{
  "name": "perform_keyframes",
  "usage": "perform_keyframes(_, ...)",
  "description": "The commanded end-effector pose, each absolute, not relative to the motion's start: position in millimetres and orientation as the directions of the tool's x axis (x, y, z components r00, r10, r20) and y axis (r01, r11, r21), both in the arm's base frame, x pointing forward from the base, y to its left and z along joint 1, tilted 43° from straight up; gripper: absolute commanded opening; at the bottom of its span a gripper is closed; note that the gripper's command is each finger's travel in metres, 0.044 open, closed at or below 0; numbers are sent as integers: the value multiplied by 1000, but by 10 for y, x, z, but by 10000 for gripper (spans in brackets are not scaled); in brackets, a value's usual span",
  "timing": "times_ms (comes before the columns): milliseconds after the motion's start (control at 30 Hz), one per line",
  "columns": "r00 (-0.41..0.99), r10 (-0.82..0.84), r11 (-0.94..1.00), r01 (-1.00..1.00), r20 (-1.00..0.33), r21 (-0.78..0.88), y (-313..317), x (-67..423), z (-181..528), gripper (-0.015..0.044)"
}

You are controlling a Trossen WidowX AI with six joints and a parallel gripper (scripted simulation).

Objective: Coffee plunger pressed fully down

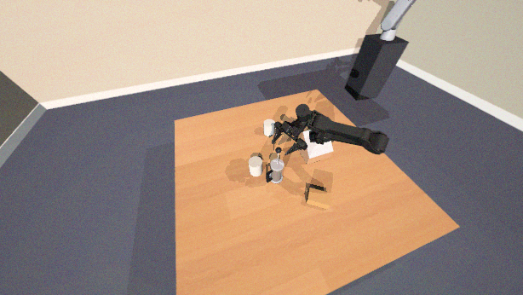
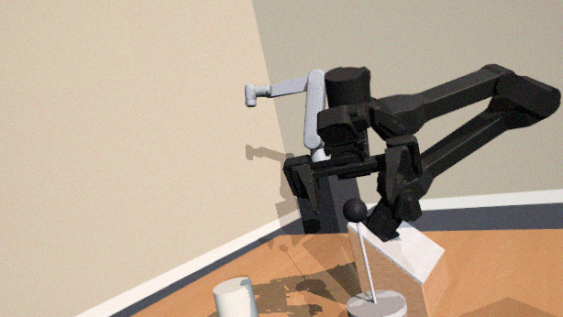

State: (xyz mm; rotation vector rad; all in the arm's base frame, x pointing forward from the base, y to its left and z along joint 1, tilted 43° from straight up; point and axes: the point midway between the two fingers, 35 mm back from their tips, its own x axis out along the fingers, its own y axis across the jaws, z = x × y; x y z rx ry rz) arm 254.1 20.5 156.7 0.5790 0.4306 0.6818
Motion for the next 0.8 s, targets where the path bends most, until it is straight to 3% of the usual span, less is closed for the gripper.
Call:
perform_keyframes(0, 705, 687, 630, -459, -175, 627, 244, 2572, 1575, 440)
perform_keyframes(167, 708, 687, 625, -462, -164, 629, 288, 2598, 1592, 440)
perform_keyframes(567, 708, 687, 625, -462, -164, 629, 288, 2598, 1592, 125)
perform_keyframes(767, 708, 687, 625, -462, -164, 629, 288, 2598, 1592, 123)
